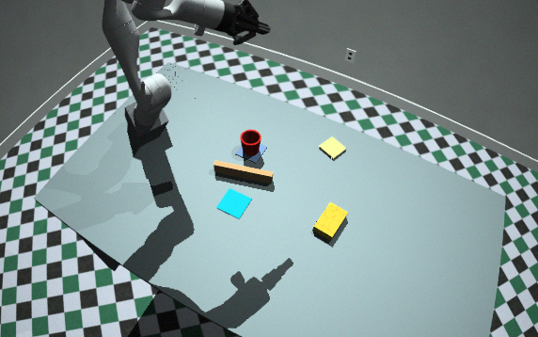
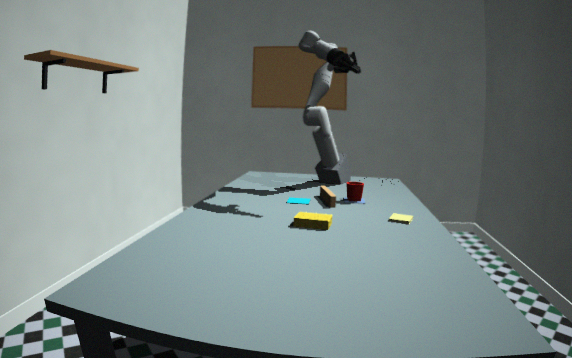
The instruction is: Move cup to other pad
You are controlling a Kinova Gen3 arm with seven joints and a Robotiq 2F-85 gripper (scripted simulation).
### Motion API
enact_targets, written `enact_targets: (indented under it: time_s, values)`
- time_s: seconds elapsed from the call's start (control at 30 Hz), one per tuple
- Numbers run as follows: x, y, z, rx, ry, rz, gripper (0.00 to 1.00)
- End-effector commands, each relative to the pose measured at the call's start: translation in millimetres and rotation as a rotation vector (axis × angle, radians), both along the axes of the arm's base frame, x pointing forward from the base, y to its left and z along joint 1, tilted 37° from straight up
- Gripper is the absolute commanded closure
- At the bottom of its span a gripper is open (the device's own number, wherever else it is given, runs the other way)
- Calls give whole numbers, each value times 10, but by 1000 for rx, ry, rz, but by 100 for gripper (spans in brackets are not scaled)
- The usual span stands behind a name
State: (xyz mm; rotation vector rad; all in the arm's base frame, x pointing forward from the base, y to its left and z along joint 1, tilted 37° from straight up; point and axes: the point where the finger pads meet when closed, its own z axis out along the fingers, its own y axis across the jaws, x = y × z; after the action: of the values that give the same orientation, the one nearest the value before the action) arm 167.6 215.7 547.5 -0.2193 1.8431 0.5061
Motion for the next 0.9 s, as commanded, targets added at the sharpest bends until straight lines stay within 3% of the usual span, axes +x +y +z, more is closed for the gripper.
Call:
enact_targets:
  time_s: [0.0,0.87]
  values:
    - [14,-7,2,-2,-3,-9,100]
    - [186,110,-249,30,71,-84,100]
